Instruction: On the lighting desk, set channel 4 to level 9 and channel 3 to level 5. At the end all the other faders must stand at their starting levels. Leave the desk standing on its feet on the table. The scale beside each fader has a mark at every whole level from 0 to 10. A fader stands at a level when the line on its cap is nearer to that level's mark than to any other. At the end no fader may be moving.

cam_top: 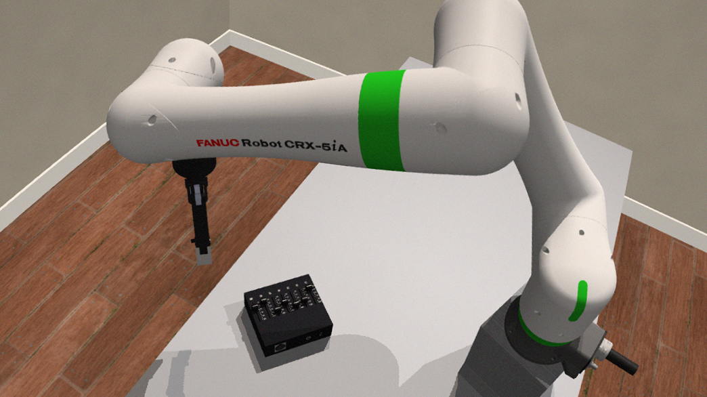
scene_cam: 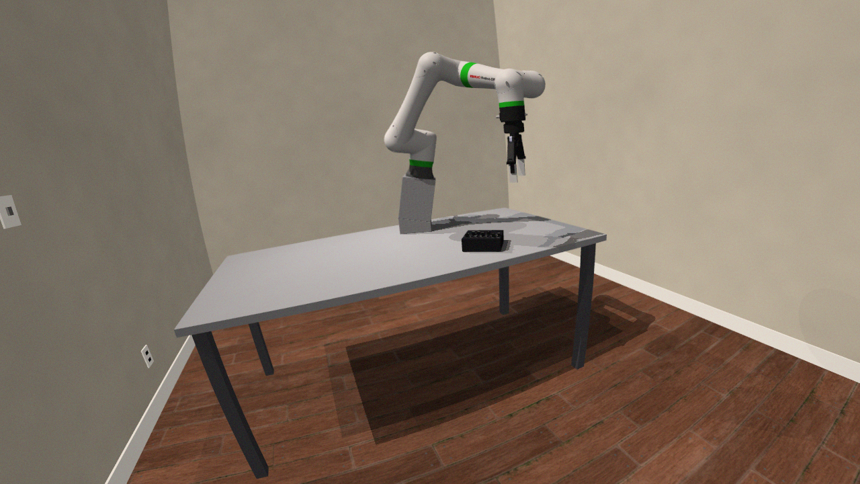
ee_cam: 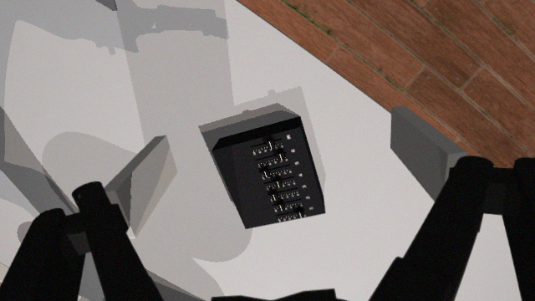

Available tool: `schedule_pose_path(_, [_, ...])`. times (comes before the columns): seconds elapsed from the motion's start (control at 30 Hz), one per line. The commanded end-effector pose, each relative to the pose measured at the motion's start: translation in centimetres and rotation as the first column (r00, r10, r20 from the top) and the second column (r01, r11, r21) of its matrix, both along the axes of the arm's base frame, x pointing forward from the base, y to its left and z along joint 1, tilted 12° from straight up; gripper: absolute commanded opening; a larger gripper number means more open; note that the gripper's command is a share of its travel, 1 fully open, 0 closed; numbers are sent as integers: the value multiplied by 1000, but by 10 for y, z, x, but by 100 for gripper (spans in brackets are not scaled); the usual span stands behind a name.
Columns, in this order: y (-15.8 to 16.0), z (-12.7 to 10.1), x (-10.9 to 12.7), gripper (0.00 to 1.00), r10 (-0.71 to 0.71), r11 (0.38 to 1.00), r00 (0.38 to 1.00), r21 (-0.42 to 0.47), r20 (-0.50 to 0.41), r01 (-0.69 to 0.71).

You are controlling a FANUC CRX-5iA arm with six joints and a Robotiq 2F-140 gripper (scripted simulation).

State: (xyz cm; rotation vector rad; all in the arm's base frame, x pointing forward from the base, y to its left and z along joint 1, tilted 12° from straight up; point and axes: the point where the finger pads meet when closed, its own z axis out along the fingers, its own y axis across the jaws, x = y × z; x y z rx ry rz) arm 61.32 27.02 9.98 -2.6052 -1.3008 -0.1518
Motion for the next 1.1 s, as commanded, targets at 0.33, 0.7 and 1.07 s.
schedule_pose_path(0.33, [5,117,60,100,620,781,780,23,88,-624])
schedule_pose_path(0.7, [-46,178,44,100,882,449,436,-38,177,-893])
schedule_pose_path(1.07, [-100,197,6,100,980,-41,-58,-94,192,-995])
